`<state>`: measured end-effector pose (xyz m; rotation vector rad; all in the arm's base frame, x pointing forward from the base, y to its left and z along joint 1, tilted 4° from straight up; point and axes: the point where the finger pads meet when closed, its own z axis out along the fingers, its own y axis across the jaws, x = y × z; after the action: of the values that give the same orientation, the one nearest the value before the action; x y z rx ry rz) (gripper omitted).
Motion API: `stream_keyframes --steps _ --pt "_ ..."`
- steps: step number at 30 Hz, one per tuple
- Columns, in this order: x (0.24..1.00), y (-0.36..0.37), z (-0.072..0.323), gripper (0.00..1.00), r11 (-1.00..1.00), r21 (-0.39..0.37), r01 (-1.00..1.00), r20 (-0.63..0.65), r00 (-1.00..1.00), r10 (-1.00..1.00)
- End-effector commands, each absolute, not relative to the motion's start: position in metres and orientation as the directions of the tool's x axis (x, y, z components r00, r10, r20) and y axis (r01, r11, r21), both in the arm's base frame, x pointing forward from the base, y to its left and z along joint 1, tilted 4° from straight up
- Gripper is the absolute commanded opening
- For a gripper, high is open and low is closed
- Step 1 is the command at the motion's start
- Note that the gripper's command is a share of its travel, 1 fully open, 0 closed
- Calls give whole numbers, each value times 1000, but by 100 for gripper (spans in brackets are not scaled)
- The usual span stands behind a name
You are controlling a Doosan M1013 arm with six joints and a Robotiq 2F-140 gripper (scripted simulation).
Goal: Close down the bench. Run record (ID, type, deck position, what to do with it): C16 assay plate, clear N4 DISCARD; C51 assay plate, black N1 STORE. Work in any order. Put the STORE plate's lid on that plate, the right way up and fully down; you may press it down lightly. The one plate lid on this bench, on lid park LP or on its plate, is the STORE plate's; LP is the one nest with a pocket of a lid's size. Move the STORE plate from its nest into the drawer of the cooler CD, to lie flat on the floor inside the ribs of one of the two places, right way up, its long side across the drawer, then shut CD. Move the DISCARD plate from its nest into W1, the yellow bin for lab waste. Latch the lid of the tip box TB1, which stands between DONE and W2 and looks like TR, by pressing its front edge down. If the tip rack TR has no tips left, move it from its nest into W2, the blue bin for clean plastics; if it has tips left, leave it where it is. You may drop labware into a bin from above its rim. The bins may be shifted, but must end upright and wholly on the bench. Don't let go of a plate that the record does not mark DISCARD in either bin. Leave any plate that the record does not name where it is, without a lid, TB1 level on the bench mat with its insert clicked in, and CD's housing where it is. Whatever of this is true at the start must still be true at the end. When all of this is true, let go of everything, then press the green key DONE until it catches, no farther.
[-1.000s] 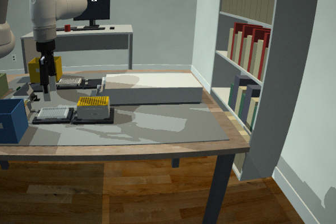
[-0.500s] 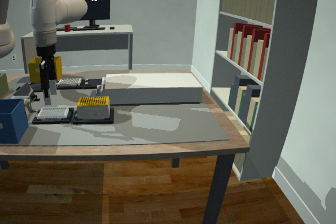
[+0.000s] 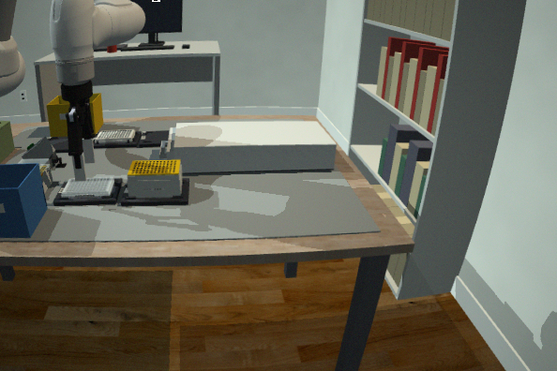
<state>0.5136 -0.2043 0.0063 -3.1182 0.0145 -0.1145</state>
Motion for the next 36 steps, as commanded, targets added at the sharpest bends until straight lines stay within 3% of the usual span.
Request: stream_keyframes --steps 1,36 --pt "514 -204 2 66 -1000 -22 -9 73 997 -10" --pt "517 -203 -34 66 -1000 -22 -9 73 997 -10"
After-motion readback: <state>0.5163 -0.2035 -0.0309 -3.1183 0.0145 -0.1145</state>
